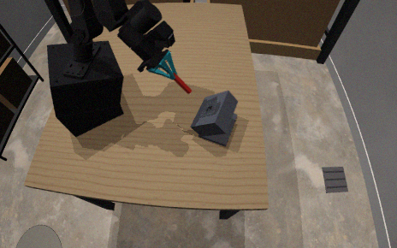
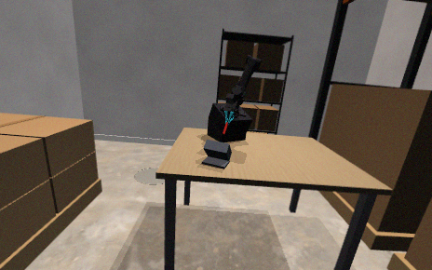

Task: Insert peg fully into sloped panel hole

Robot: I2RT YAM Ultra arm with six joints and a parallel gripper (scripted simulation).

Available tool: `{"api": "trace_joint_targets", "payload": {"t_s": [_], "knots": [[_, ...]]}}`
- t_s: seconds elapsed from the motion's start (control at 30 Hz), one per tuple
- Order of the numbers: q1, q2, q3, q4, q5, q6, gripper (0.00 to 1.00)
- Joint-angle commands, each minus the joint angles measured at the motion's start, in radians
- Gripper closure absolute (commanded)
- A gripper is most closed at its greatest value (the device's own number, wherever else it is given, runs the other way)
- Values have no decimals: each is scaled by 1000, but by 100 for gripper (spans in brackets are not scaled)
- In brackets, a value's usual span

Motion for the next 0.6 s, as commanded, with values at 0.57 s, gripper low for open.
{"api": "trace_joint_targets", "payload": {"t_s": [0.57], "knots": [[13,124,53,104,22,11,100]]}}
